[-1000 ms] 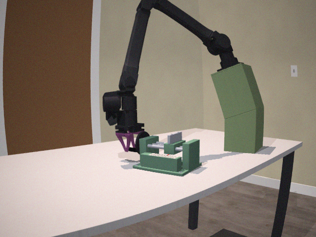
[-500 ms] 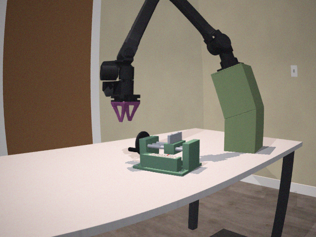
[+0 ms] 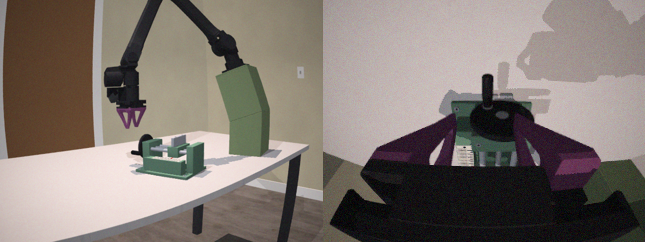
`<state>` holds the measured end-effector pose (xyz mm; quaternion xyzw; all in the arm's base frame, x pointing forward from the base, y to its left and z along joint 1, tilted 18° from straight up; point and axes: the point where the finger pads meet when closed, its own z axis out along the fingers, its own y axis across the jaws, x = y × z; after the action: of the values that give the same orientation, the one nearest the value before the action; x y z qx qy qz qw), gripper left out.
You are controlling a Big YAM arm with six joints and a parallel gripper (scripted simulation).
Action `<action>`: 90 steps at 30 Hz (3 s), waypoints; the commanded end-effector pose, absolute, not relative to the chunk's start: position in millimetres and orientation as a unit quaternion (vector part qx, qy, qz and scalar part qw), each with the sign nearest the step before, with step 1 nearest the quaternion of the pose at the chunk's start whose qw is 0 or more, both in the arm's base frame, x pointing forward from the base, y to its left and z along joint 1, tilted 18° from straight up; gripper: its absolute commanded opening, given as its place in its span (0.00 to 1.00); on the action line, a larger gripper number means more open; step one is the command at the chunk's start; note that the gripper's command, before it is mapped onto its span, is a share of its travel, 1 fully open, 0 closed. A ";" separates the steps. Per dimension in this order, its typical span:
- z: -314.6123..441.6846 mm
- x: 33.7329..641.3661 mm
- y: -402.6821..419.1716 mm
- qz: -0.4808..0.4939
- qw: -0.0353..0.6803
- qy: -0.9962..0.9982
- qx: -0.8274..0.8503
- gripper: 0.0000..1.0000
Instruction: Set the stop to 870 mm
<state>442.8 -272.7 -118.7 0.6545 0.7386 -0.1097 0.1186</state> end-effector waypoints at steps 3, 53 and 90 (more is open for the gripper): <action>-99.4 449.5 -265.2 -0.107 0.129 0.739 0.653 0.53; -123.5 485.3 -183.2 -0.103 0.132 0.735 0.658 0.53; -123.5 485.3 -183.2 -0.103 0.132 0.735 0.658 0.53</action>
<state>468.0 -178.8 -138.4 0.6537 0.7397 -0.1108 0.1155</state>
